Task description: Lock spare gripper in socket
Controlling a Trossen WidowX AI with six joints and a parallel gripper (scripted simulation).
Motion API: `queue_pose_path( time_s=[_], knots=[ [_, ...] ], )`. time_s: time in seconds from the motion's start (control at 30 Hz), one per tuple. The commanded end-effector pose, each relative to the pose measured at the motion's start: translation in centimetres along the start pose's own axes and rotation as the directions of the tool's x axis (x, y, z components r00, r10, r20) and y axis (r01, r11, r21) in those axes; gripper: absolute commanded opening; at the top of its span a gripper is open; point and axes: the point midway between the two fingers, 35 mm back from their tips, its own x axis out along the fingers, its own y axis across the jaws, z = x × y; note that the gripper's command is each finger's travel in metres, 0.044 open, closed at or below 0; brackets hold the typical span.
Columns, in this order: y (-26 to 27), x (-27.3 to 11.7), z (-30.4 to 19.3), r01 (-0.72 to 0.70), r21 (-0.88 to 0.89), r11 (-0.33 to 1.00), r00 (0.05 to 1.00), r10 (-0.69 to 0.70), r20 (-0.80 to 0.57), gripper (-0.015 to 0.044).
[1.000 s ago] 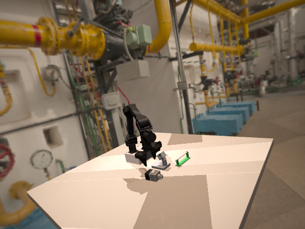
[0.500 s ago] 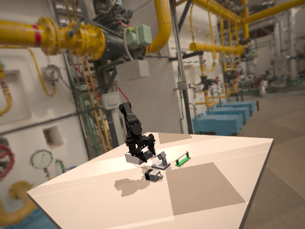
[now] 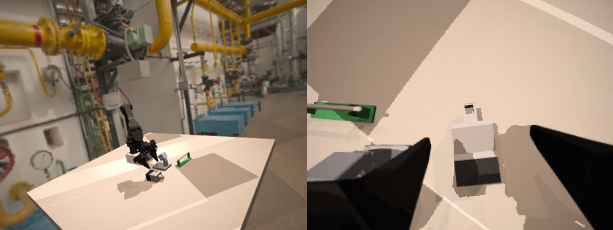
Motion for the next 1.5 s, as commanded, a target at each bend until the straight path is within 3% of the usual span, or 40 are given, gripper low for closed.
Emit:
queue_pose_path(
  time_s=[0.0,1.47],
  knots=[
    [0.5,2.4,-1.9,-0.014,0.007,1.000,1.000,0.014,-0.013,0.0440],
    [0.5,7.8,-5.1,-0.015,0.007,1.000,1.000,0.015,-0.013,0.0440]
  ],
)
